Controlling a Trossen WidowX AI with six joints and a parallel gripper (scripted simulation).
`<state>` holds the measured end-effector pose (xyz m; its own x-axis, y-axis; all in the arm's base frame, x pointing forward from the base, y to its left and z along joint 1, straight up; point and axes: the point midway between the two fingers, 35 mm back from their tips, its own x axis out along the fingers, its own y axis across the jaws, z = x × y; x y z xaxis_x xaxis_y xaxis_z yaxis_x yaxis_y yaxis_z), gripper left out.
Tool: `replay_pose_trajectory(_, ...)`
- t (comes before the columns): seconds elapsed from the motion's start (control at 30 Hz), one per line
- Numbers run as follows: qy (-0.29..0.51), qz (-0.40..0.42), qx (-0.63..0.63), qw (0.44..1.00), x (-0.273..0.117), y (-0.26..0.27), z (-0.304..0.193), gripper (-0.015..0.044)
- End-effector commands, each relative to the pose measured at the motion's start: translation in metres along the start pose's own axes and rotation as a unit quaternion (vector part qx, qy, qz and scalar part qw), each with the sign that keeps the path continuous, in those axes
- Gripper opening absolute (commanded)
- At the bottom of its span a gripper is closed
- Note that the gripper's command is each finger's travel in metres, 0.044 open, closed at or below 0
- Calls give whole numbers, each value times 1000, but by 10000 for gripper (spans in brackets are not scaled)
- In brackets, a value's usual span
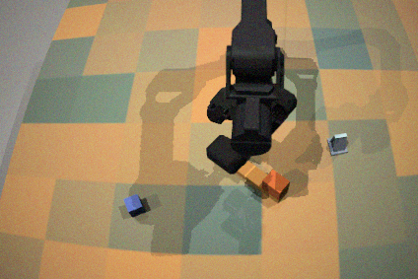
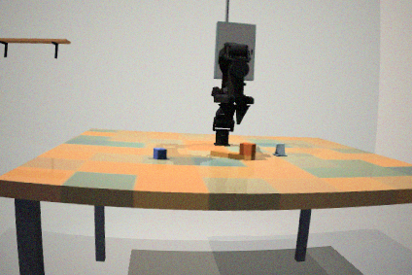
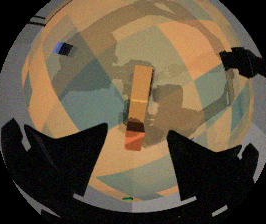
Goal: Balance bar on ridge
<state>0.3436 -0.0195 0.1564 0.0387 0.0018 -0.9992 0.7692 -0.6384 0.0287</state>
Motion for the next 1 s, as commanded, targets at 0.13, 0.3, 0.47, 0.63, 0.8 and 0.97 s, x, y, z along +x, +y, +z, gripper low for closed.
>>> replay_pose_trajectory(0.13, -5, -4, 5, 1000, 43, 2, 1, 315)
replay_pose_trajectory(0.3, -5, -4, 5, 1000, 78, -1, 3, 315)
replay_pose_trajectory(0.47, -5, -4, 5, 1000, 82, -1, 4, 315)
replay_pose_trajectory(0.63, -5, -4, 5, 1000, 85, -1, 3, 315)
replay_pose_trajectory(0.8, -5, -4, 5, 1000, 92, -1, 3, 315)
replay_pose_trajectory(0.97, -5, -4, 5, 1000, 101, -1, 4, 315)
